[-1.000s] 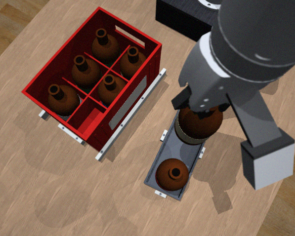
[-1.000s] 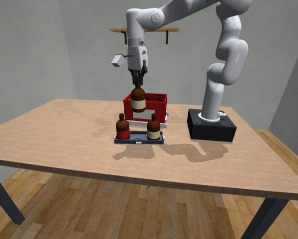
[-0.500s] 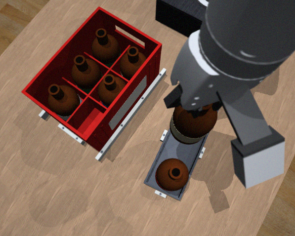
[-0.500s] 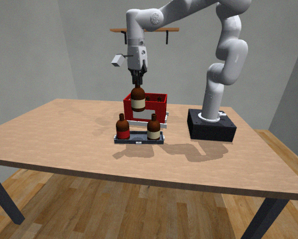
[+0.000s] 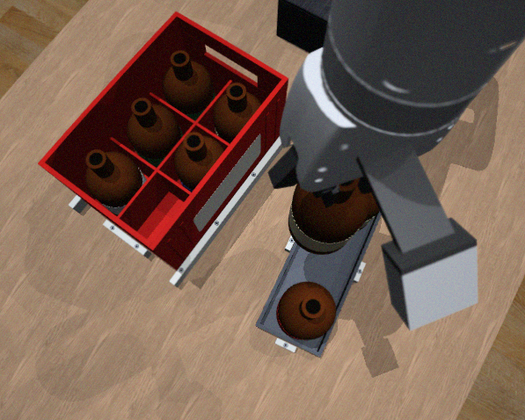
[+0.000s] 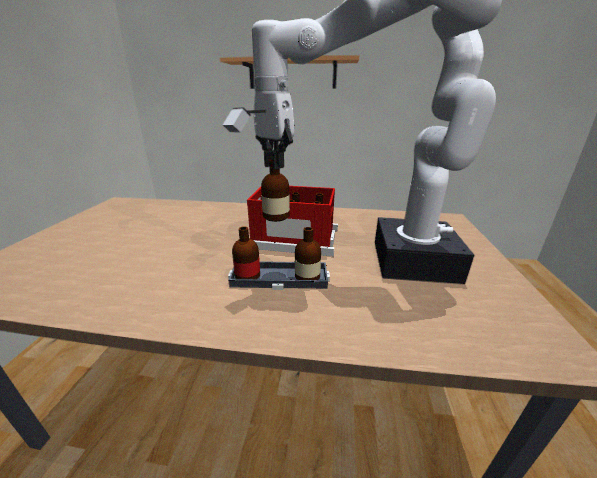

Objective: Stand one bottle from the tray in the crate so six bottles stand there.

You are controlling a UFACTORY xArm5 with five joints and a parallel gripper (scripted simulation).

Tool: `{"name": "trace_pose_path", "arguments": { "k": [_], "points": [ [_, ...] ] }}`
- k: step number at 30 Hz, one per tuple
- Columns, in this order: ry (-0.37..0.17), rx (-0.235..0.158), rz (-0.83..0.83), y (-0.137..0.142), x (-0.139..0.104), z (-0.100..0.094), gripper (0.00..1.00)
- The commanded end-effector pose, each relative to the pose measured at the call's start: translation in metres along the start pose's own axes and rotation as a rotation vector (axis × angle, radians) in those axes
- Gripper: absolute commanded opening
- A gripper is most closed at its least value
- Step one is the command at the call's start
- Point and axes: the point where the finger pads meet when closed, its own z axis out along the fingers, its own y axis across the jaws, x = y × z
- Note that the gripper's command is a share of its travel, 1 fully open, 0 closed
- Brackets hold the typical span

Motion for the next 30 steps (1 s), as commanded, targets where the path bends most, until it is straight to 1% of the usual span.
{"name": "trace_pose_path", "arguments": {
  "k": [1,20,30],
  "points": [
    [0.004,-0.002,0.0,0.007,-0.003,-0.002,0.0],
    [0.004,-0.002,0.0,0.032,-0.018,-0.002,0.0],
    [0.005,-0.002,0.0,0.051,-0.029,-0.002,0.0]
  ]
}}
